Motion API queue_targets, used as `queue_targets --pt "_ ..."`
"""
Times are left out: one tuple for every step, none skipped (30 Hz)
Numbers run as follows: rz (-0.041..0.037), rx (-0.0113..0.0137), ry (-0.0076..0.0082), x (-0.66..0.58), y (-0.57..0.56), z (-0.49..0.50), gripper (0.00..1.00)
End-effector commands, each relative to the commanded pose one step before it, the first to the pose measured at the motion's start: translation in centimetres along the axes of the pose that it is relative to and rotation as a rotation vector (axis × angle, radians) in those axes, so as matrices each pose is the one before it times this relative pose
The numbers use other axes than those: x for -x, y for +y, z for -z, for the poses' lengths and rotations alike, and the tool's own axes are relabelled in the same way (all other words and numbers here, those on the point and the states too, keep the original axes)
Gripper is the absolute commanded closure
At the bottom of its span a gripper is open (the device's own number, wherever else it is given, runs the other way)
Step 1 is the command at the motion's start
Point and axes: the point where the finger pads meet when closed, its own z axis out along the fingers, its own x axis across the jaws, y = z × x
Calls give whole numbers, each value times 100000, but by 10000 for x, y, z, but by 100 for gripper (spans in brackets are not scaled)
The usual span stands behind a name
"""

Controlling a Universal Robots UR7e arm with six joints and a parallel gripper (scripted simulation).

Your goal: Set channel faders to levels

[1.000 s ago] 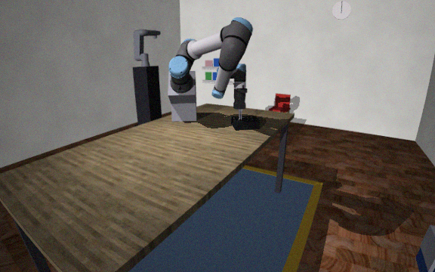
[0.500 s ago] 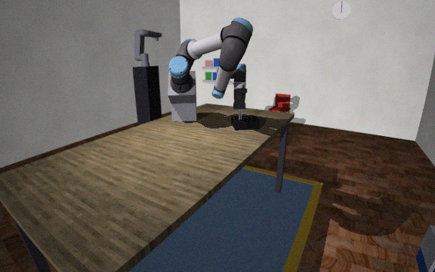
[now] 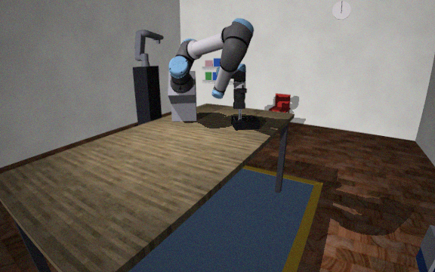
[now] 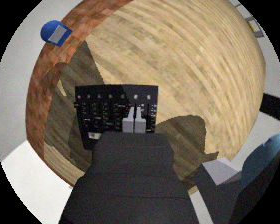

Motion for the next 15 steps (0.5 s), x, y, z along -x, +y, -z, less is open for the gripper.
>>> queue_targets --pt "-94 -127 -266 1460 3403 463 100" --pt "0 0 0 1 479 0 100" --pt "0 0 0 0 443 0 100" --pt "0 0 0 0 404 0 100" --pt "0 0 0 -1 363 0 100" --pt "0 0 0 -1 321 0 100" --pt "0 0 0 -1 278 0 100" --pt "0 0 0 -1 236 0 100" --pt "0 0 0 -1 194 0 100" --pt "0 0 0 -1 153 0 100" --pt "0 0 0 0 0 0 100" --pt "0 0 0 0 0 0 100" --pt "0 0 0 -1 116 0 100" --pt "0 0 0 0 81 0 100" --pt "0 0 0 0 52 0 100"
